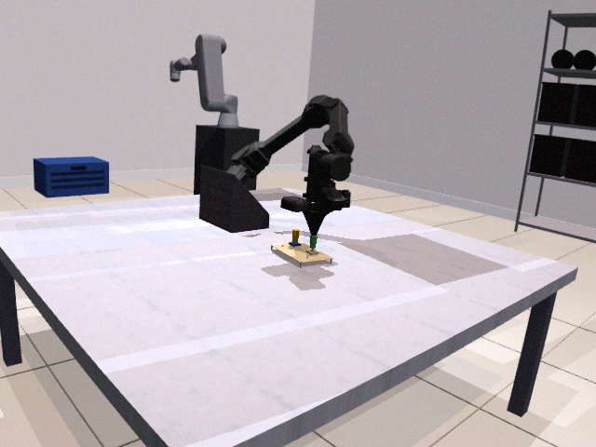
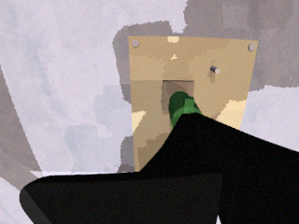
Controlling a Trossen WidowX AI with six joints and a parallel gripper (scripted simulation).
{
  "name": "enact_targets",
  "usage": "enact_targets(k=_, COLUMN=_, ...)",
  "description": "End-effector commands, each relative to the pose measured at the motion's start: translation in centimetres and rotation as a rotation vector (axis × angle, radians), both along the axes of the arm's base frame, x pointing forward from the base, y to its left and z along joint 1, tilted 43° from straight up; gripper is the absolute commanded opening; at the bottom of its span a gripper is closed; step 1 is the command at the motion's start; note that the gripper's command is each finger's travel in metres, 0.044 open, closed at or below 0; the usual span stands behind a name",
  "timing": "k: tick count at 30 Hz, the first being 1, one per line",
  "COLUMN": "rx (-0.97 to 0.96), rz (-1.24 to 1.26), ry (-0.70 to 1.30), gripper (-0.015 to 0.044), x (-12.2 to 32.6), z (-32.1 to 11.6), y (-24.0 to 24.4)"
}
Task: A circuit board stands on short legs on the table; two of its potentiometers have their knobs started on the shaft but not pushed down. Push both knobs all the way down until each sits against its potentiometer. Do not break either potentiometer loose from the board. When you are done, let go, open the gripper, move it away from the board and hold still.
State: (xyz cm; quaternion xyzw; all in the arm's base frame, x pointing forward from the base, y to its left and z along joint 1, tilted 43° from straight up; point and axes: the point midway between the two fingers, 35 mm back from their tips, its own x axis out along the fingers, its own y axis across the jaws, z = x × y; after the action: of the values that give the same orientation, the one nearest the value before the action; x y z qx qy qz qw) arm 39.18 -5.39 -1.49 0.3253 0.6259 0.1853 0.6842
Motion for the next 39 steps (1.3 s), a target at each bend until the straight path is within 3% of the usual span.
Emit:
enact_targets(k=1, rx=0.006, rz=-0.003, ry=0.002, gripper=0.0, x=0.02, z=-0.09, y=0.18)
enact_targets(k=39, rx=0.006, rz=-0.003, ry=0.002, gripper=0.0, x=0.08, z=-0.38, y=0.46)
